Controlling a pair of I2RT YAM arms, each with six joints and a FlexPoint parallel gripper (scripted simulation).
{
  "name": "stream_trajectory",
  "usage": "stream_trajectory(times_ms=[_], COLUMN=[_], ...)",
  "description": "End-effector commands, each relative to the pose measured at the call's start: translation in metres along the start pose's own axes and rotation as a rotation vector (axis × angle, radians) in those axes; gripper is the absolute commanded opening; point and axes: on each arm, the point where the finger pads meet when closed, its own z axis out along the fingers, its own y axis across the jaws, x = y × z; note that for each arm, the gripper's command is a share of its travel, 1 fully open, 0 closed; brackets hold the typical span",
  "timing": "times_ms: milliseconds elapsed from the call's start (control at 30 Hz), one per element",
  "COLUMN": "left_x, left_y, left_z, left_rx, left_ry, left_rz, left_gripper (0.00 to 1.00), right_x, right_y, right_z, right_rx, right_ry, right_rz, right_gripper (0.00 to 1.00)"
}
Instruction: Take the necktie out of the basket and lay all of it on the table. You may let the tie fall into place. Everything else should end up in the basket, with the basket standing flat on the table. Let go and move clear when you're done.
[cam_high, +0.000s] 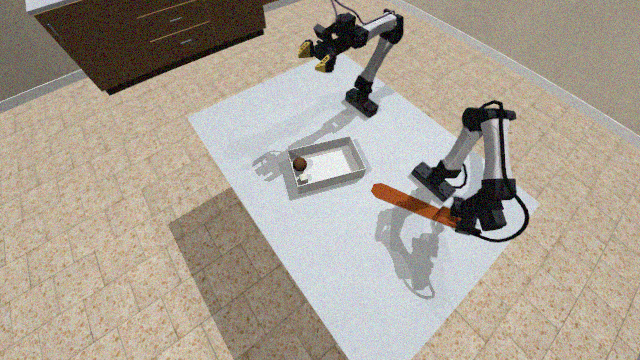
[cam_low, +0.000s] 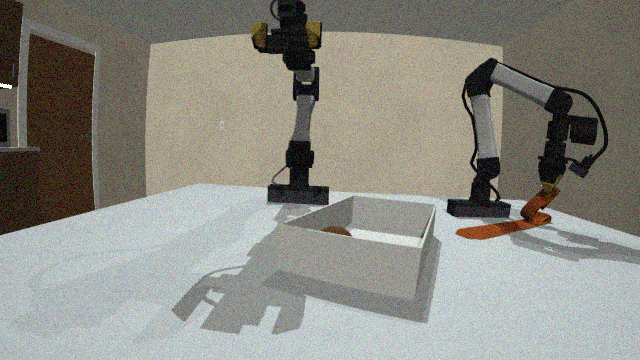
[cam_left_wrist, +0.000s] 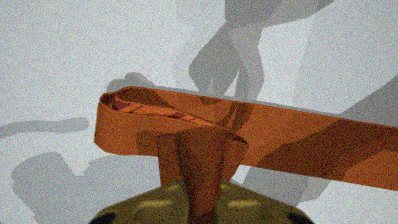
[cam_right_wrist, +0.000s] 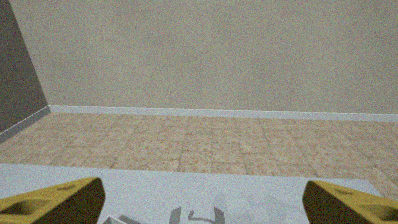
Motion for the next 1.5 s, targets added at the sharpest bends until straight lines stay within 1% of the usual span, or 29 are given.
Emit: stream_trajectory(times_ms=[0, 67, 333, 633, 700, 1000, 1467], left_x=[-0.020, -0.020, -0.021, -0.021, -0.021, -0.021, -0.021], left_y=[0.007, 0.007, 0.007, 0.007, 0.007, 0.007, 0.007], left_z=[0.018, 0.025, 0.035, 0.035, 0.035, 0.035, 0.030], left_rx=[-0.025, -0.025, -0.025, -0.025, -0.025, -0.025, -0.025], left_ry=[-0.065, -0.065, -0.065, -0.065, -0.065, -0.065, -0.065], left_rz=[0.009, 0.009, 0.009, 0.009, 0.009, 0.009, 0.009], left_gripper=[0.07, 0.07, 0.07, 0.54, 0.54, 1.00, 1.00], right_x=[0.000, 0.000, 0.000, 0.000, 0.000, 0.000, 0.000], right_y=[0.000, 0.000, 0.000, 0.000, 0.000, 0.000, 0.000], right_z=[0.000, 0.000, 0.000, 0.000, 0.000, 0.000, 0.000], right_rx=[0.000, 0.000, 0.000, 0.000, 0.000, 0.000, 0.000], right_ry=[0.000, 0.000, 0.000, 0.000, 0.000, 0.000, 0.000], right_rz=[0.000, 0.000, 0.000, 0.000, 0.000, 0.000, 0.000], right_gripper=[1.00, 1.00, 1.00, 1.00, 1.00, 1.00, 1.00])
